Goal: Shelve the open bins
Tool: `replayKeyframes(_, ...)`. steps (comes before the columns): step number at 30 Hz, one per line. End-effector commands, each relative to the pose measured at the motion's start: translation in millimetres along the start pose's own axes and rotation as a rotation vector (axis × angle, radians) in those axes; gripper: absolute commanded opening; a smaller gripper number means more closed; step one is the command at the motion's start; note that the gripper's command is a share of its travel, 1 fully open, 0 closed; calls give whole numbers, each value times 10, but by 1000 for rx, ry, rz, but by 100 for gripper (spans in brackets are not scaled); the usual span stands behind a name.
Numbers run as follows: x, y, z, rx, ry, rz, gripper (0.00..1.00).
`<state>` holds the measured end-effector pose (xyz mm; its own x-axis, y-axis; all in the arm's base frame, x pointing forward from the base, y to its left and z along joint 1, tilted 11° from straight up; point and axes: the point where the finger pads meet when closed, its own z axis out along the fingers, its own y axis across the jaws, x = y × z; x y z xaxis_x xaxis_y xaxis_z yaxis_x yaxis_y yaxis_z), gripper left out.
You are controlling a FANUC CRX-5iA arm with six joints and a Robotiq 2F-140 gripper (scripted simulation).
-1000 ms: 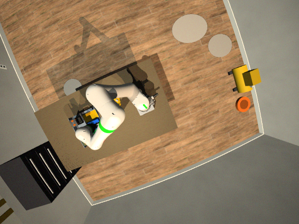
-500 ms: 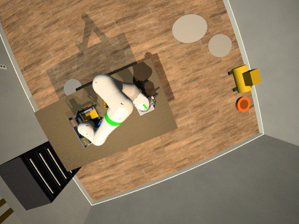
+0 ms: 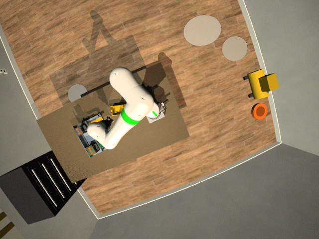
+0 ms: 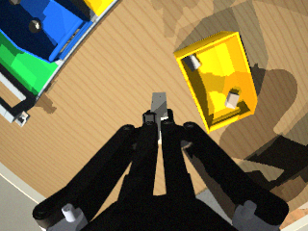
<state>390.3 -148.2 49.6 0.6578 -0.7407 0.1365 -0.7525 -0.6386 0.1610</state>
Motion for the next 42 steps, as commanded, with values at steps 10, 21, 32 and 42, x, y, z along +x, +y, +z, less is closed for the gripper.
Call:
replayKeyframes(10,-309,565,-60,13,-4,-376,0)
replayKeyframes(21,-329,599,-58,13,-4,-399,15)
replayKeyframes(32,-329,599,-58,13,-4,-399,15)
replayKeyframes(42,-329,599,-58,13,-4,-399,15)
